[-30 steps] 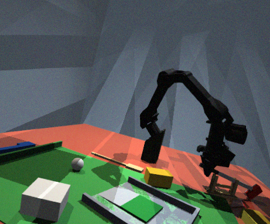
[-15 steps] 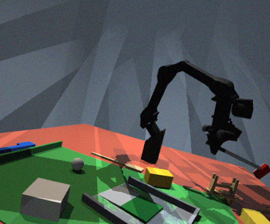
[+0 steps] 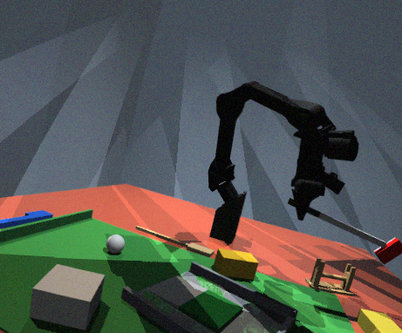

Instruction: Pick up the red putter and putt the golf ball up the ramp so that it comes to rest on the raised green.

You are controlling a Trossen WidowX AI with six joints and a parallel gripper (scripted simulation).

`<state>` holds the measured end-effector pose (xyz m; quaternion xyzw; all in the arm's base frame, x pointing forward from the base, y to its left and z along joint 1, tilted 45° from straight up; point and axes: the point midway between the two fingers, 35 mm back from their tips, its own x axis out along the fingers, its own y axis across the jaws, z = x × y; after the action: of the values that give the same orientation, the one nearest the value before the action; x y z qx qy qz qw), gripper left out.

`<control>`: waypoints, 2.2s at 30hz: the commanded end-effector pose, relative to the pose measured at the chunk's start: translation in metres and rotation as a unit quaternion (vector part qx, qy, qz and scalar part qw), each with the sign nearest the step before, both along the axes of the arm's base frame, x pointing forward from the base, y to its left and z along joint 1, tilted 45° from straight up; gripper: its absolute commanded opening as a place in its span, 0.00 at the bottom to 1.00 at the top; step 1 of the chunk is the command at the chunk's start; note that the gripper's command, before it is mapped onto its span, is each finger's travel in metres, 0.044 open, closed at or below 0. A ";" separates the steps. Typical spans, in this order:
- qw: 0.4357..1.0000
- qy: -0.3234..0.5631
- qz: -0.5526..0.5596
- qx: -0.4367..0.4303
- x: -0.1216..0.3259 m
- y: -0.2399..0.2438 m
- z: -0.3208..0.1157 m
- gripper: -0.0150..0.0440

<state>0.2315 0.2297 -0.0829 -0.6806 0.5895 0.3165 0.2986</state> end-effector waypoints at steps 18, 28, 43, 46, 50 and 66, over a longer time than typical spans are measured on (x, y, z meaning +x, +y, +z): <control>0.965 -0.163 -0.200 0.043 0.048 -0.079 0.098 0.25; 0.929 -0.234 -0.280 0.057 0.054 -0.122 0.137 0.25; 0.852 -0.338 -0.395 0.070 0.046 -0.187 0.185 0.25; 0.830 -0.360 -0.421 0.070 0.041 -0.202 0.194 0.25; 0.798 -0.390 -0.454 0.071 0.034 -0.220 0.205 0.25; 0.650 -0.501 -0.568 0.065 -0.009 -0.287 0.242 0.25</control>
<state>0.2346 -0.0434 0.1527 -0.2732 0.6114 -0.2307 0.7059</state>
